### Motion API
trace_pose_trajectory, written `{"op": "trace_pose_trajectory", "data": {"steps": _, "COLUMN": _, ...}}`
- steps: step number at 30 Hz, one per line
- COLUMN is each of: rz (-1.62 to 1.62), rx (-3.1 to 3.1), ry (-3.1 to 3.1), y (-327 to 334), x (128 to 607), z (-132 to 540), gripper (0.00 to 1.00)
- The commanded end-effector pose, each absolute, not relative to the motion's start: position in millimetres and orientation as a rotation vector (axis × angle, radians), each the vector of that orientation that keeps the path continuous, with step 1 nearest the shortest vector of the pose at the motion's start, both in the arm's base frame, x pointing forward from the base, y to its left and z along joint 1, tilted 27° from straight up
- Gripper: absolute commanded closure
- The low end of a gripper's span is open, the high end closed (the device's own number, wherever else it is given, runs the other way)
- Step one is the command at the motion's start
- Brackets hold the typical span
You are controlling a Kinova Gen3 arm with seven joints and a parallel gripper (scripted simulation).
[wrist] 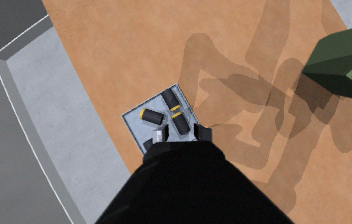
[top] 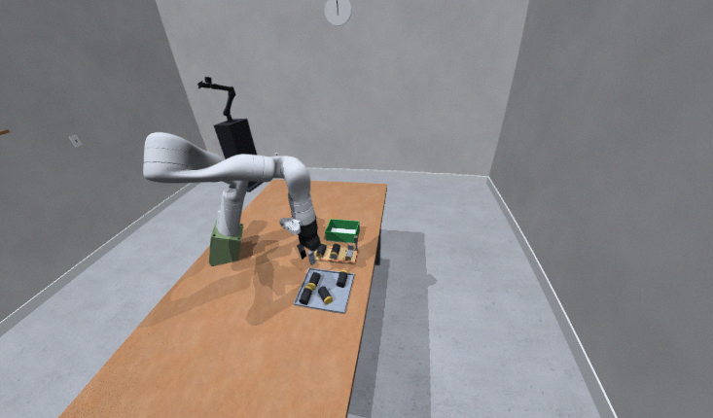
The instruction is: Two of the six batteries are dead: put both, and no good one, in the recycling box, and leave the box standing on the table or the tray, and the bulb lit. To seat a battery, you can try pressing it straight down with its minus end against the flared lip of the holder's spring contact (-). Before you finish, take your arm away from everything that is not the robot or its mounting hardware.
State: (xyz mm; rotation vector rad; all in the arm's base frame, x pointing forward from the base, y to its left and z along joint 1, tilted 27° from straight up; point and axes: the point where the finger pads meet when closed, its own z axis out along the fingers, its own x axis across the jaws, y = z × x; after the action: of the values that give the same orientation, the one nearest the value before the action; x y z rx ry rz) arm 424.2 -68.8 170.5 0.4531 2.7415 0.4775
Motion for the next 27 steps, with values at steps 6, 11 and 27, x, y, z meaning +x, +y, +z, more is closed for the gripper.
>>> {"op": "trace_pose_trajectory", "data": {"steps": 6, "rz": 0.464, "rx": 0.360, "ry": 2.747, "y": -68.3, "x": 423.9, "z": 170.3, "gripper": 0.10}}
{"op": "trace_pose_trajectory", "data": {"steps": 11, "rz": 0.448, "rx": 0.275, "ry": 2.749, "y": -68.3, "x": 424.0, "z": 170.3, "gripper": 0.10}}
{"op": "trace_pose_trajectory", "data": {"steps": 27, "rz": 0.411, "rx": 0.081, "ry": 2.745, "y": -68.3, "x": 424.0, "z": 170.3, "gripper": 0.10}}
